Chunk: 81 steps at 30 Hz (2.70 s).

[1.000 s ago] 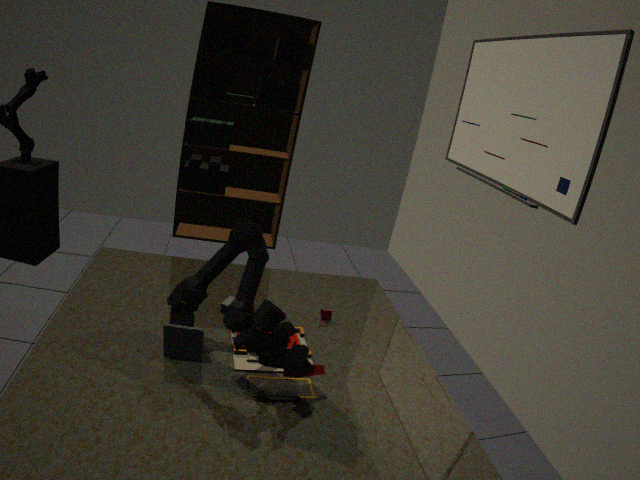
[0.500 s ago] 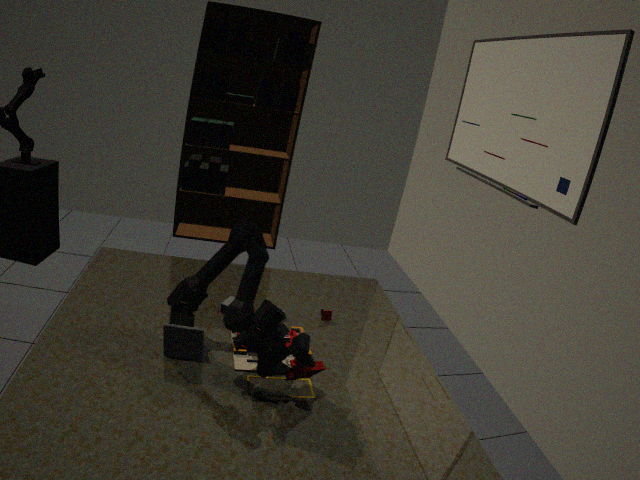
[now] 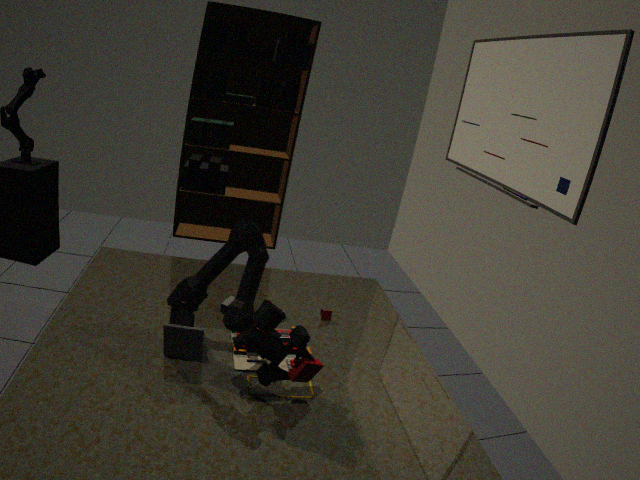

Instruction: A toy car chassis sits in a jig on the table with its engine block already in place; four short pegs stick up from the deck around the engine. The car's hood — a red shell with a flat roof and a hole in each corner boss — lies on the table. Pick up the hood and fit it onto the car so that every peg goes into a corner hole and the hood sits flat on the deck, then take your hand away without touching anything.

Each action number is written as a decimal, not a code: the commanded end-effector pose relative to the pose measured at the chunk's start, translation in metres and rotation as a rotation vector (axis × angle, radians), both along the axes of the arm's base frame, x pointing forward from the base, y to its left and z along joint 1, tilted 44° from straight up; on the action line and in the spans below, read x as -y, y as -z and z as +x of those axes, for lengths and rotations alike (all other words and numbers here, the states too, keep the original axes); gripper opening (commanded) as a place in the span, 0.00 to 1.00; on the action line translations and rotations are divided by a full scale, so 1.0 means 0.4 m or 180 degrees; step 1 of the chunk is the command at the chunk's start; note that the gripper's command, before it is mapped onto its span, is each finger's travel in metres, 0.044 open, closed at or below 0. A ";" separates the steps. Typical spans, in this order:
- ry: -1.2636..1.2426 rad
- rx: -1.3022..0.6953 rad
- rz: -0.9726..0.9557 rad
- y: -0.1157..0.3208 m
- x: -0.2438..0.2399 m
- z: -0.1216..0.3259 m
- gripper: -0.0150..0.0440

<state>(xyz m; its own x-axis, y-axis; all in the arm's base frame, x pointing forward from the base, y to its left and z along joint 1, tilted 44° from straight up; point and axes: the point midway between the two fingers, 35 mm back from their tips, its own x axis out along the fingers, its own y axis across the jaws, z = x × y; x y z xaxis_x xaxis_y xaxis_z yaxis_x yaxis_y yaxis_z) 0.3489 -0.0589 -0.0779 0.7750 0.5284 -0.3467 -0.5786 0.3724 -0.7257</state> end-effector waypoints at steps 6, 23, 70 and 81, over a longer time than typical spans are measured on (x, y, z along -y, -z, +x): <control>-0.0277 0.0431 -0.0606 -0.002 0.000 0.001 0.25; -0.0779 0.1201 -0.1735 0.013 -0.010 -0.006 0.25; -0.1526 0.2460 -0.3523 0.086 -0.073 -0.050 0.97; -0.0953 0.1447 -0.2144 0.086 -0.045 -0.058 1.00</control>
